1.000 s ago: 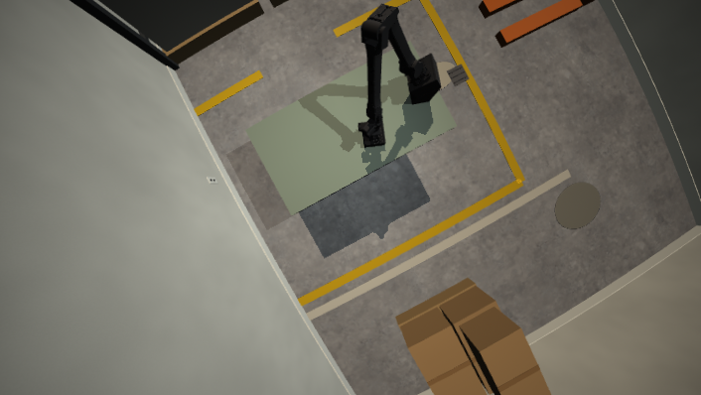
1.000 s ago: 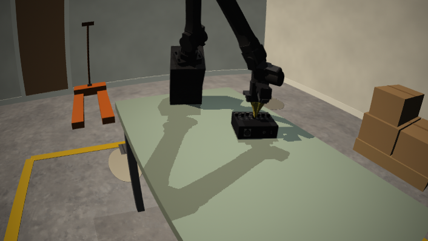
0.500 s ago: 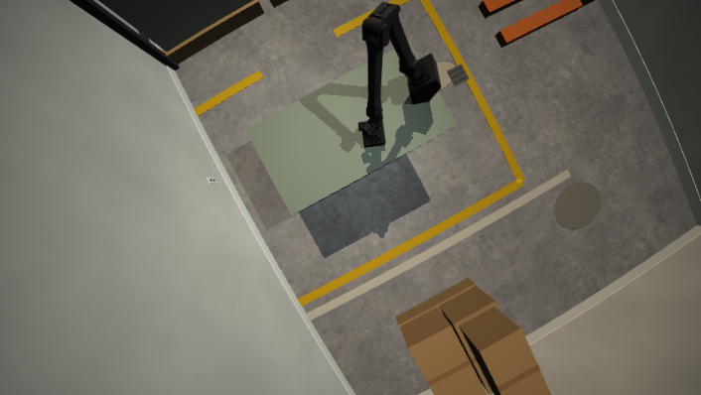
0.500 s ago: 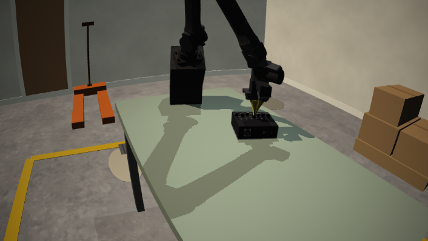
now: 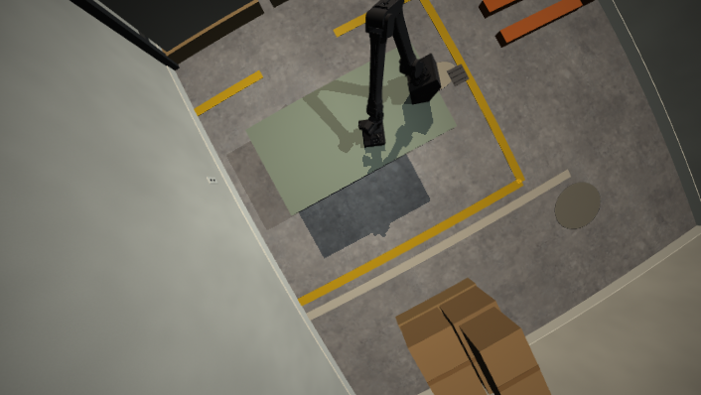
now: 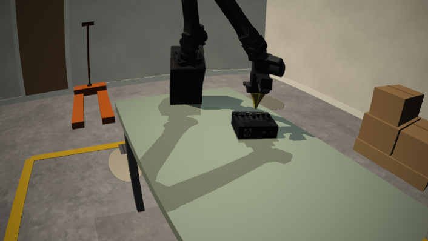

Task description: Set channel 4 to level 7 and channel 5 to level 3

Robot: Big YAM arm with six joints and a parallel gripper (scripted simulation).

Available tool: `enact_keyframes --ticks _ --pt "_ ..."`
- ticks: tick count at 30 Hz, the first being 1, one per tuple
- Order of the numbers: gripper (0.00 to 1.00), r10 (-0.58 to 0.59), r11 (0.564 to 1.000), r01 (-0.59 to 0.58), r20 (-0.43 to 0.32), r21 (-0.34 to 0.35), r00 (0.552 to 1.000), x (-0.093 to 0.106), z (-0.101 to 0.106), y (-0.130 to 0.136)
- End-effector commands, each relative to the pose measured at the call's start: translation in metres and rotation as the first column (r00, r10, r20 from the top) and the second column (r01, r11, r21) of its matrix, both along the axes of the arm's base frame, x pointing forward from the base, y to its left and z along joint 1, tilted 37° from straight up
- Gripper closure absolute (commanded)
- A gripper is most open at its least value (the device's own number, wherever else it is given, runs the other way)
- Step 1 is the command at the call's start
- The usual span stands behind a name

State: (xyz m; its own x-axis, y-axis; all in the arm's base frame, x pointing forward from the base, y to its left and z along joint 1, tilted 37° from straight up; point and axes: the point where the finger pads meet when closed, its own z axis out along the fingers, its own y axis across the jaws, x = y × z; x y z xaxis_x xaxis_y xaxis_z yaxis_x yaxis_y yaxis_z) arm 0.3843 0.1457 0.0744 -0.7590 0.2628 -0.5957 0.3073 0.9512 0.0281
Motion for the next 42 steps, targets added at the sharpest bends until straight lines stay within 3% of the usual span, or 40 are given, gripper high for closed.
enact_keyframes --ticks 1,11,18,21,23,28,42 --pt "1.00 0.003 1.000 -0.004 0.042 0.028 0.999 0.009 0.022 0.013" --pt "1.00 0.006 1.000 -0.007 0.044 0.029 0.999 0.007 0.021 0.014" --pt "1.00 0.005 1.000 -0.006 0.036 0.025 0.999 -0.047 -0.028 0.004" --pt "1.00 0.005 1.000 -0.006 0.036 0.025 0.999 -0.048 -0.028 0.004" --pt "1.00 -0.018 0.999 0.015 0.058 0.042 0.998 -0.034 -0.018 0.004" --pt "1.00 -0.016 1.000 0.015 0.032 0.025 0.999 -0.041 -0.028 -0.001" --pt "1.00 -0.014 1.000 0.013 0.031 0.023 0.999 -0.041 -0.028 -0.001"
